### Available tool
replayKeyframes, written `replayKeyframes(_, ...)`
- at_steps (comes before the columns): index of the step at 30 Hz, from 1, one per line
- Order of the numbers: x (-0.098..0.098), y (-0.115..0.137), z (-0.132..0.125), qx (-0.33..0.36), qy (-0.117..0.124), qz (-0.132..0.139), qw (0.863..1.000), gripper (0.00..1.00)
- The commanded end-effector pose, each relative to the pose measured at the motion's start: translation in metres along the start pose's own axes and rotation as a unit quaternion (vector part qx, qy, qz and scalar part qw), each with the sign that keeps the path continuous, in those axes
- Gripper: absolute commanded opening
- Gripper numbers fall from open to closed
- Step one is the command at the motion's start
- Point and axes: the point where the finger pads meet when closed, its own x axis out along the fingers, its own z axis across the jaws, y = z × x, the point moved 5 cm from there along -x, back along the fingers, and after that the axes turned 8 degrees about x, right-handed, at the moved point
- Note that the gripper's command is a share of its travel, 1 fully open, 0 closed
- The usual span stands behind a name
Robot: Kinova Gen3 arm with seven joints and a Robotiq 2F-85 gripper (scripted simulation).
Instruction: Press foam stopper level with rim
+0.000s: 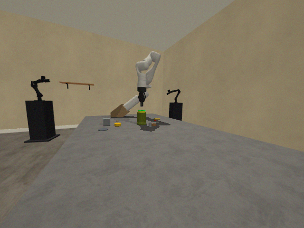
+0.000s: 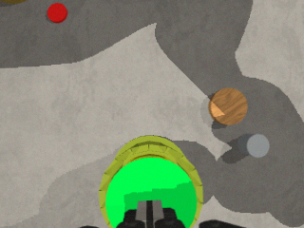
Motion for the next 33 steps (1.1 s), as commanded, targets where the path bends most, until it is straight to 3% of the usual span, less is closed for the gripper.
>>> replayKeyframes(1,-0.001,0.0,0.0,0.0,-0.001,0.0,1.0,0.0)
replayKeyframes(19,0.0,-0.001,0.001,0.001,0.0,0.0,1.0,0.0)
replayKeyframes(33,0.027,-0.001,0.001,0.001,0.0,0.0,1.0,0.0)
